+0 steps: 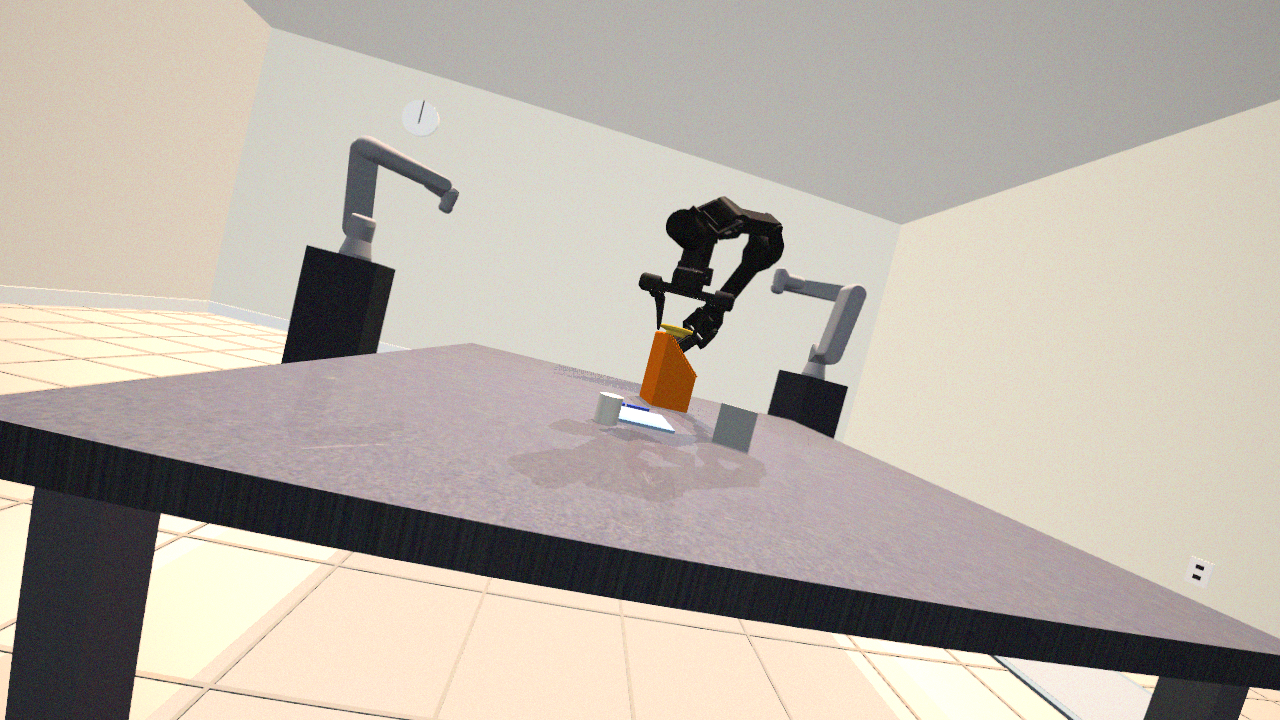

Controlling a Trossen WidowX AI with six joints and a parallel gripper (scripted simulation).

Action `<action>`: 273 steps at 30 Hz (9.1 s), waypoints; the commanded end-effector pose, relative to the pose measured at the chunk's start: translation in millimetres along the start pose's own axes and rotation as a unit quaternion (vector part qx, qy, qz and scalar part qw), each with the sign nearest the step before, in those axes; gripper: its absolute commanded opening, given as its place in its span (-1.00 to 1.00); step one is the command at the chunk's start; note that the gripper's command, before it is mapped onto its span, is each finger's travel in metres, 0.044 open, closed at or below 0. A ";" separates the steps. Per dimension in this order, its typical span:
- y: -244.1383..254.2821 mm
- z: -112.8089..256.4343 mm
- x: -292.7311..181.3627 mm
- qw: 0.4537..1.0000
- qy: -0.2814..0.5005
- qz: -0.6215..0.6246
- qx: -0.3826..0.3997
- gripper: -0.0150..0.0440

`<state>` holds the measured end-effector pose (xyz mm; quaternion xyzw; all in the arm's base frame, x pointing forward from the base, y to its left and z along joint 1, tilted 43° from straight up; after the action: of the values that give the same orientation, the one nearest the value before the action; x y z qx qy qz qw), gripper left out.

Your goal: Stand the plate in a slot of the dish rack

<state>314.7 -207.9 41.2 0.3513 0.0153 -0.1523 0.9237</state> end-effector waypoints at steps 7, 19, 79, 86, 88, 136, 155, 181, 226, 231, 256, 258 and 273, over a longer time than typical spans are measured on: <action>57.0 4.5 -16.3 0.983 0.003 -0.184 -0.001 -0.49; 114.2 6.7 -43.2 0.924 0.002 -0.381 -0.001 -0.49; 214.9 -75.5 -142.9 0.719 -0.134 -0.661 -0.168 -0.49; 219.8 -95.7 -147.8 0.751 -0.179 -0.603 -0.202 -0.49; 220.9 -101.5 -149.3 0.757 -0.193 -0.587 -0.212 -0.49; 240.7 -210.3 -223.4 0.772 -0.574 -0.182 -0.202 -0.49; 243.5 -223.9 -256.1 0.747 -0.648 -0.082 -0.121 -0.49; 238.8 -224.4 -228.7 0.749 -0.647 -0.088 -0.115 -0.49; 218.4 -226.7 -187.8 0.746 -0.653 -0.095 -0.093 -0.49; 218.7 -244.4 -188.5 0.745 -0.653 -0.097 -0.089 -0.49; 216.7 -244.1 -189.2 0.748 -0.650 -0.093 -0.097 -0.14; 216.7 -244.1 -189.2 0.748 -0.650 -0.093 -0.097 0.04; 216.7 -244.1 -189.2 0.748 -0.650 -0.093 -0.097 0.86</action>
<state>216.9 156.1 22.7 0.0728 -0.5415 -0.4265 0.7208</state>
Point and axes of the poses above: the point midway between the two fingers, 35 mm back from their tips, its own z axis back along the fingers, its own y axis across the jaws, x = y × z, the point moved 9 cm from there along z, back along the fingers, and after that the axes turned 6 degrees about z, right-handed, at the moved point
